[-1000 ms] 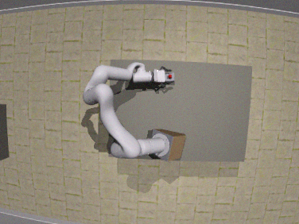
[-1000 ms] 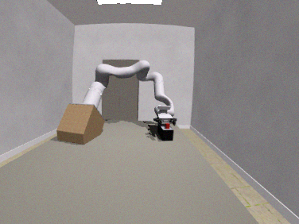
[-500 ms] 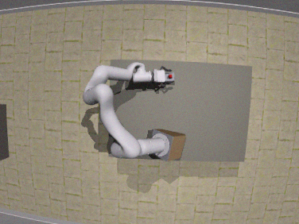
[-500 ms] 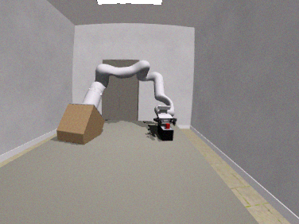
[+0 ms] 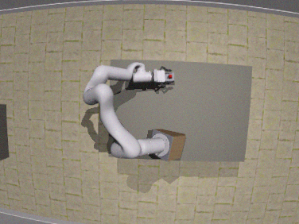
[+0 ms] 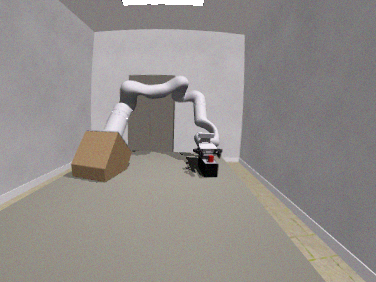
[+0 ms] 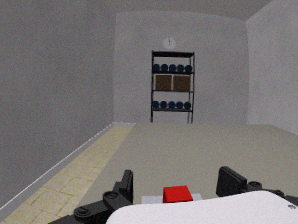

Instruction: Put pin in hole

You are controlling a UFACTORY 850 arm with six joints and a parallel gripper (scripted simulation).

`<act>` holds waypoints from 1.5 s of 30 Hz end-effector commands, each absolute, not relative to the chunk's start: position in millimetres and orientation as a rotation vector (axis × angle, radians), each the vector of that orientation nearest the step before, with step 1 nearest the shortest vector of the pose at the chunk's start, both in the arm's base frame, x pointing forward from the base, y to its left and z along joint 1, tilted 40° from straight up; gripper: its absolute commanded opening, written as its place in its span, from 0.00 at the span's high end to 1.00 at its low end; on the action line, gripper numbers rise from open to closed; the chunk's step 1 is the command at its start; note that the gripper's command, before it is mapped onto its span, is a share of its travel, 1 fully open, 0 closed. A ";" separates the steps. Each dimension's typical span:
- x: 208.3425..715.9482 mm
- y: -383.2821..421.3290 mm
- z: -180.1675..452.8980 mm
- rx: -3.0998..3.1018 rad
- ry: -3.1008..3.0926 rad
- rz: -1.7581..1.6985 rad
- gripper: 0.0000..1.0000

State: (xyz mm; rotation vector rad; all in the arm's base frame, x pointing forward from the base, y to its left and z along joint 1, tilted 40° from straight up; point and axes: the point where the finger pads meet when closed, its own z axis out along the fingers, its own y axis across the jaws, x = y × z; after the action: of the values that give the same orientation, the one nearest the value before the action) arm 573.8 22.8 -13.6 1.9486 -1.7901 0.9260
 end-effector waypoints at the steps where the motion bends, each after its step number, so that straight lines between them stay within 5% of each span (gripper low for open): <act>1: 574.3 22.5 -13.0 1.947 -1.791 0.927 0.00; 45: 572.8 -1.2 15.0 1.948 -1.791 0.927 0.00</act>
State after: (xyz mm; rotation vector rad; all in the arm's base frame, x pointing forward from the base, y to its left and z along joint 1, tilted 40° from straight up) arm 572.8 7.5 4.5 1.9487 -1.7899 0.9258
